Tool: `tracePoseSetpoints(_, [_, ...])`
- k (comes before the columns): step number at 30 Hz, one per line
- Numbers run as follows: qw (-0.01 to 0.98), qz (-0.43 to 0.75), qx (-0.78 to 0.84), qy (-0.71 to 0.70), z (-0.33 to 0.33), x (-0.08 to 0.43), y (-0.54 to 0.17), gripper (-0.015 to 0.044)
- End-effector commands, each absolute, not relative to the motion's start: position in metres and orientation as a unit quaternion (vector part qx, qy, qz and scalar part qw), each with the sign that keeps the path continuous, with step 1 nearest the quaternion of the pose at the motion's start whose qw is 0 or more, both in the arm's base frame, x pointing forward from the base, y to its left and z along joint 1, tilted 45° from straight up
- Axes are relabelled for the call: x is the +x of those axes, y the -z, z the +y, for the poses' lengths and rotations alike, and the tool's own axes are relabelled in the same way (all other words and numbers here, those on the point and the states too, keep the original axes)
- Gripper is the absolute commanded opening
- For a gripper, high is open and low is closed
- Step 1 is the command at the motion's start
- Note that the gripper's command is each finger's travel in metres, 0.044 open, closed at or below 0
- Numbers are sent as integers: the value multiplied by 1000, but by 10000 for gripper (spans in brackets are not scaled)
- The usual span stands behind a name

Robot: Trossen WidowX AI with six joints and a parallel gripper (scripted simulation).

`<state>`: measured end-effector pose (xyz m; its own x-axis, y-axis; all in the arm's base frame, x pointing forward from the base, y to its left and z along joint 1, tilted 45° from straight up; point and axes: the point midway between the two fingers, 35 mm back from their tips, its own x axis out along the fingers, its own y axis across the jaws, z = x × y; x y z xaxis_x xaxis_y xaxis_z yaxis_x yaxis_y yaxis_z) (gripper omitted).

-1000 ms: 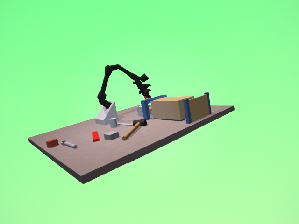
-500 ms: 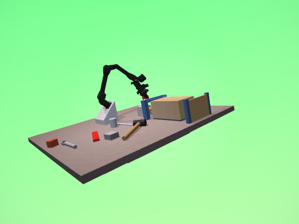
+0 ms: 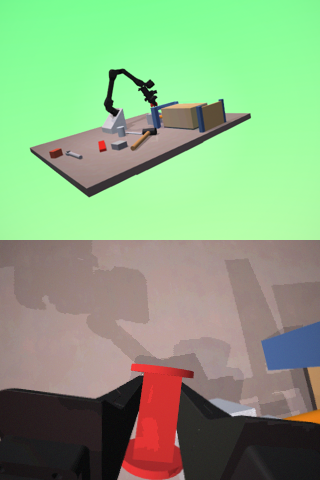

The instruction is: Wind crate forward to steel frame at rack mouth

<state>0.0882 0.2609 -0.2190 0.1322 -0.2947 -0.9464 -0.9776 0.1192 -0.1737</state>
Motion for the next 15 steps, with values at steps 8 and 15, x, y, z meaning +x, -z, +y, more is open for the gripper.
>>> tracePoseSetpoints(8, [479,571,-571,-343,241,71,208,0])
tracePoseSetpoints(15, [479,571,-571,-343,235,67,203,0])
